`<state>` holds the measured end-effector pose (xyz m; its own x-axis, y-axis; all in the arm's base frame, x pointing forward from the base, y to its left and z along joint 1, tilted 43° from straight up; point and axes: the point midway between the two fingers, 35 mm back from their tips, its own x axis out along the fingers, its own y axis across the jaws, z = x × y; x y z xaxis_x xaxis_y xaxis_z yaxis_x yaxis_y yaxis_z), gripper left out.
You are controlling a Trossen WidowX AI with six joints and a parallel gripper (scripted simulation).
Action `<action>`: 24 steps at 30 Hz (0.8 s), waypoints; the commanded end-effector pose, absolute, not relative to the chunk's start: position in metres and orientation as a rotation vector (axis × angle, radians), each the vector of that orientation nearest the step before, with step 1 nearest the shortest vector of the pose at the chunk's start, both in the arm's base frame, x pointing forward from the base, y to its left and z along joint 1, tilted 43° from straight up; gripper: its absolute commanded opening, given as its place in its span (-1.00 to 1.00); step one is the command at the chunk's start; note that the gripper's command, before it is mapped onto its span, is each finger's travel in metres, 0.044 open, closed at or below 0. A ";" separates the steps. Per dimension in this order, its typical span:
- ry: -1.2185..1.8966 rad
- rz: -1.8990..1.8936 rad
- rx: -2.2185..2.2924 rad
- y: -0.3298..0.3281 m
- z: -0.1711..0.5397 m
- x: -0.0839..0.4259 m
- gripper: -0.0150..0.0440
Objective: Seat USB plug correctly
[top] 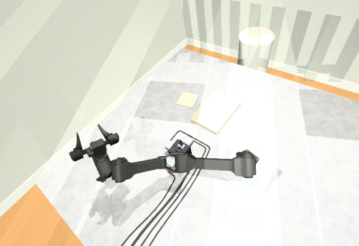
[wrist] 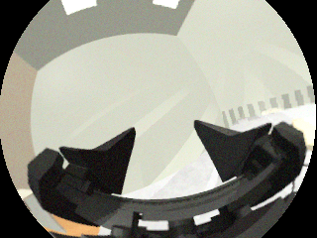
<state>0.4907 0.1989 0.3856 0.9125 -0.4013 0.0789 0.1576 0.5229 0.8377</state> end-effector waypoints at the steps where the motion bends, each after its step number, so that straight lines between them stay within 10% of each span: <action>1: -0.285 -0.324 0.981 0.200 0.392 0.488 0.95; 24: -0.575 0.535 1.979 0.171 0.633 0.231 1.00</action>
